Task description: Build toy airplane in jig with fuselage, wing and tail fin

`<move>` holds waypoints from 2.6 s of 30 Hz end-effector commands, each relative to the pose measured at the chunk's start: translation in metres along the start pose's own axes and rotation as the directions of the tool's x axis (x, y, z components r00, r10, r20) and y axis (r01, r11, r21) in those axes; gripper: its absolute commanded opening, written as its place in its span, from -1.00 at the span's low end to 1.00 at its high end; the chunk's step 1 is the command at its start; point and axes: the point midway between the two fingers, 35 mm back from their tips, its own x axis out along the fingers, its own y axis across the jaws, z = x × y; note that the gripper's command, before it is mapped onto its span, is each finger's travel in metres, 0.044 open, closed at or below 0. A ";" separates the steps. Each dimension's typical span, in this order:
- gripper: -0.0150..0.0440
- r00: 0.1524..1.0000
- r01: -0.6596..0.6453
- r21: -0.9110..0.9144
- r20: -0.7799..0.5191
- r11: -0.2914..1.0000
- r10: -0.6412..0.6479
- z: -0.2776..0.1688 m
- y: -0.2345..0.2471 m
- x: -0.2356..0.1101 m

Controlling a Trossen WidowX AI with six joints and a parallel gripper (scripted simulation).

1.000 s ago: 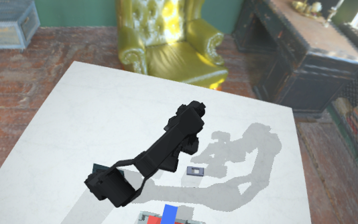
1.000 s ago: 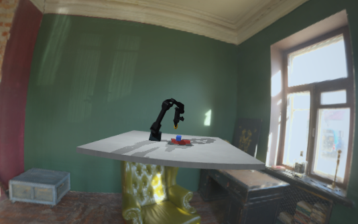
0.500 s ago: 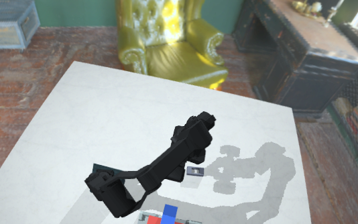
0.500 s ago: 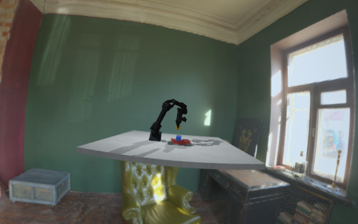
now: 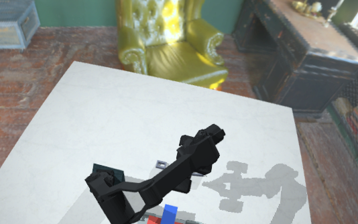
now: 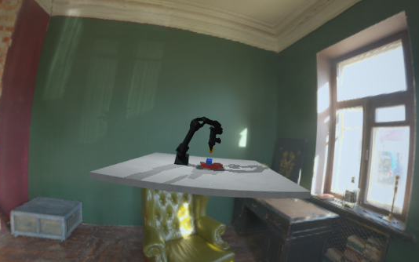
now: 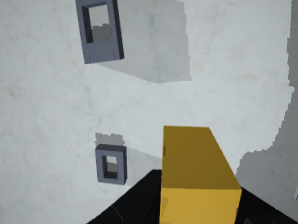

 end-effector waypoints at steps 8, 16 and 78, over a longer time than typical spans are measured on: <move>-0.49 1.000 -0.011 -0.001 0.021 1.000 0.011 0.022 -0.024 -0.002; -0.49 1.000 -0.004 0.000 0.031 1.000 0.004 0.035 -0.043 0.000; -0.27 0.994 0.093 0.020 0.049 0.996 -0.093 0.081 -0.173 0.018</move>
